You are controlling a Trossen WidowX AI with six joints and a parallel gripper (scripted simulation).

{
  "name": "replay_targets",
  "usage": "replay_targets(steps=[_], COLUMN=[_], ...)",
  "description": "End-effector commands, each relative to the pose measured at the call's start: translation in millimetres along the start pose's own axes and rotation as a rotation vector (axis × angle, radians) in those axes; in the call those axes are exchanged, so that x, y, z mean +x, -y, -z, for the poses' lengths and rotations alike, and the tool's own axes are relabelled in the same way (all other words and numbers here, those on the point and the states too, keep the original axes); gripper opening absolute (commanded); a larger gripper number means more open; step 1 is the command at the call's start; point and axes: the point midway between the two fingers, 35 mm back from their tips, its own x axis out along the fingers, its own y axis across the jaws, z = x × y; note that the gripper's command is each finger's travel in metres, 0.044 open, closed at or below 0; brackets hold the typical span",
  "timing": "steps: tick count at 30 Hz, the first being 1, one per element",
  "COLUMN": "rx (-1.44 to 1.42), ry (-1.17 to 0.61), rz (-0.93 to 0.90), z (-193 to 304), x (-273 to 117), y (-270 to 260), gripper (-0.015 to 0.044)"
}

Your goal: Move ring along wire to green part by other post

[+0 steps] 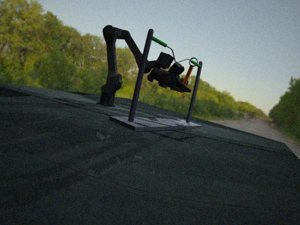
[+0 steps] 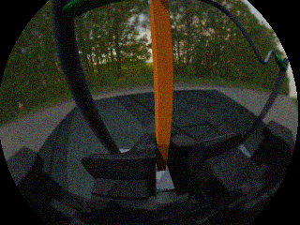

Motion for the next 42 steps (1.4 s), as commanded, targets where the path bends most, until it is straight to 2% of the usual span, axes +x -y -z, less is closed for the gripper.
replay_targets(steps=[1,37,42], rx=[-0.001,-0.001,-0.004], ry=[-0.006,-0.006,-0.005], rz=[0.005,0.005,0.000], z=[4.7,11.9,11.0], x=[1.7,3.5,3.2], y=[-1.5,-1.3,-1.9], gripper=[-0.0150,-0.0150,-0.0019])
